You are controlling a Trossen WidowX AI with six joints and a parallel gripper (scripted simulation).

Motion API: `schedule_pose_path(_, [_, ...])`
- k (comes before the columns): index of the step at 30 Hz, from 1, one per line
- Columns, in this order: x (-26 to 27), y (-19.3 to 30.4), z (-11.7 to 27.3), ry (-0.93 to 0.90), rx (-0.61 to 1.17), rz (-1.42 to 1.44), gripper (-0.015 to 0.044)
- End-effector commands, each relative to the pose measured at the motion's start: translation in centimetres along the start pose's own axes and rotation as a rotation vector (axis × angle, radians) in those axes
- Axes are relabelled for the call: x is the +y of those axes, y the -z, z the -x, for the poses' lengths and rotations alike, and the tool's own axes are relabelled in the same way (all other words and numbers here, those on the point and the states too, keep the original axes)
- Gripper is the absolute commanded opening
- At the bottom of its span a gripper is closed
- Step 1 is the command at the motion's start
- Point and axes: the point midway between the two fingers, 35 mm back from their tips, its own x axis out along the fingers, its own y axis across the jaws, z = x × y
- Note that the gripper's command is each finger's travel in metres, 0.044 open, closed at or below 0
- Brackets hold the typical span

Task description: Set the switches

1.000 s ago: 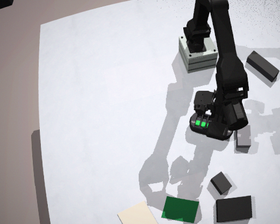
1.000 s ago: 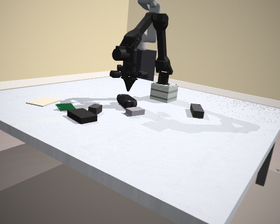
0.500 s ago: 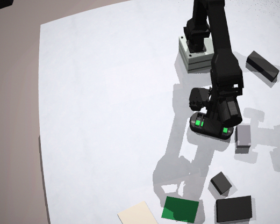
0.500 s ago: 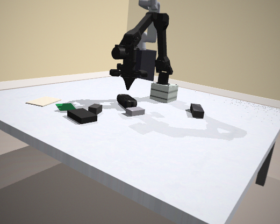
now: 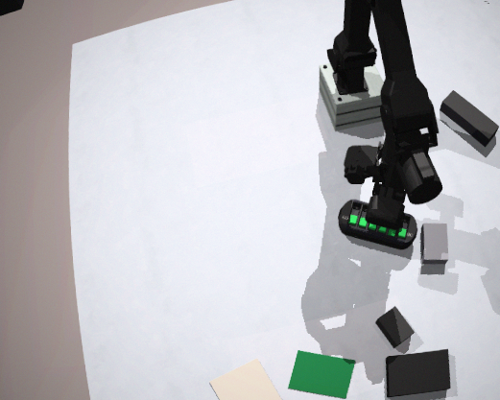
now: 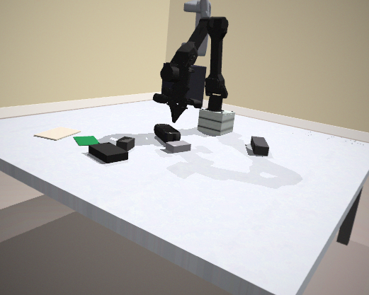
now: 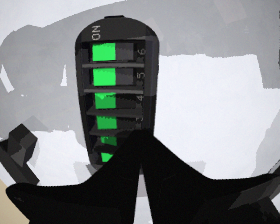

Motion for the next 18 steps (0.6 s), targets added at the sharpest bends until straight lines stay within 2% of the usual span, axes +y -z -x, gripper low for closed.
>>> schedule_pose_path(1, [-2.3,-0.2,-0.9,-0.076,0.002,-0.002,0.0])
schedule_pose_path(18, [-2.7,-0.2,-2.7,-0.088,0.004,-0.003,0.0])
